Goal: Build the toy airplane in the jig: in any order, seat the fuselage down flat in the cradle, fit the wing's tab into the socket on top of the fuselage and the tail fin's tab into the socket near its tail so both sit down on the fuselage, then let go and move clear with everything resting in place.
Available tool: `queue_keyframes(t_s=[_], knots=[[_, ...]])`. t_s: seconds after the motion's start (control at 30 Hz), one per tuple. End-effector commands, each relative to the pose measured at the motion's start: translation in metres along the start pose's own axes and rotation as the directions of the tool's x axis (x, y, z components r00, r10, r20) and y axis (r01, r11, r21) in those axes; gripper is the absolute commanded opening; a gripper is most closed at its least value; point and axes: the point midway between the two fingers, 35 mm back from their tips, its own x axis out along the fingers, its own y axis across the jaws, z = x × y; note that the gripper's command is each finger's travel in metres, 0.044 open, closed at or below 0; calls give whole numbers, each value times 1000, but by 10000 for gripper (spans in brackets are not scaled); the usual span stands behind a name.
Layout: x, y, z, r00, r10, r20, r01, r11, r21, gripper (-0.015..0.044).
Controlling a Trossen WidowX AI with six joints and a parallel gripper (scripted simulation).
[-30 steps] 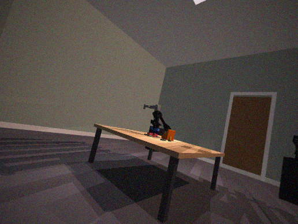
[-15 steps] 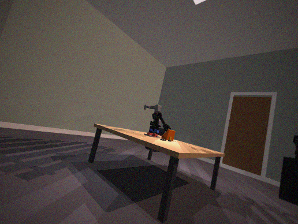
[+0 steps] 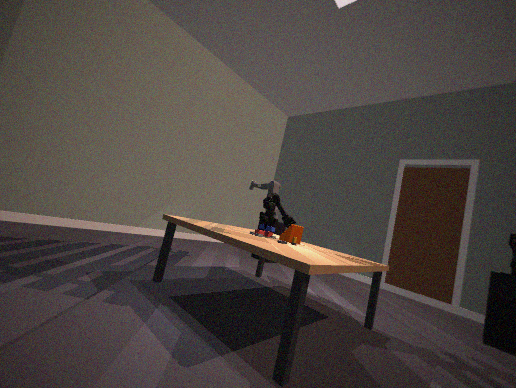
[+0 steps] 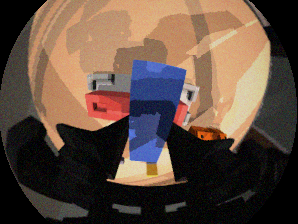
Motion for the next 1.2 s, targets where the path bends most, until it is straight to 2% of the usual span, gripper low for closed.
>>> queue_keyframes(t_s=[0.0,0.13,0.63,0.83,1.03,1.17], knots=[[0,0,0,1000,1,0,-1,1000,2,157],[0,0,0,1000,1,0,-1,1000,2,52],[0,0,0,1000,1,0,-1,1000,2,440],[-3,1,0,1000,1,-1,-1,1000,2,440],[-77,1,-2,1000,2,-3,-2,1000,-7,440],[-86,1,-2,1000,1,0,-1,1000,-7,440]])
